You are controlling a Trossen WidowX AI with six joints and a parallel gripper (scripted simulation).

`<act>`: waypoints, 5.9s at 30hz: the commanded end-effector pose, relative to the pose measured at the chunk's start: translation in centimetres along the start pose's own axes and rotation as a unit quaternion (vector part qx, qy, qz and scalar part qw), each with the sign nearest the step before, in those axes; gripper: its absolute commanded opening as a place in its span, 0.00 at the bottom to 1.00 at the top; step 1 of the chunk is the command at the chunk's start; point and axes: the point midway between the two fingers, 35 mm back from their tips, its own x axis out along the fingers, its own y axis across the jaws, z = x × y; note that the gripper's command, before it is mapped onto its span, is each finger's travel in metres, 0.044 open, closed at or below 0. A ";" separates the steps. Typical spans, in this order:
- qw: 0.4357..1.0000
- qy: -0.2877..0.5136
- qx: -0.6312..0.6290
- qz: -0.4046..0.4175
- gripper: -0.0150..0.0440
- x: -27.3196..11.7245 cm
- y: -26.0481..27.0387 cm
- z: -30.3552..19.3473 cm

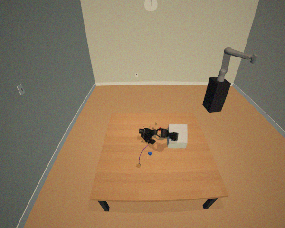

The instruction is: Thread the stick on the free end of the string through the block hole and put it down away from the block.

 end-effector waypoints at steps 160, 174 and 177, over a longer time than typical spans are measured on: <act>0.996 -0.094 0.006 -0.011 0.25 -6.4 -1.5 -5.6; 0.994 -0.113 0.005 -0.010 0.25 -7.5 -2.1 -6.8; 0.993 -0.117 0.005 -0.009 0.25 -7.8 -2.3 -7.1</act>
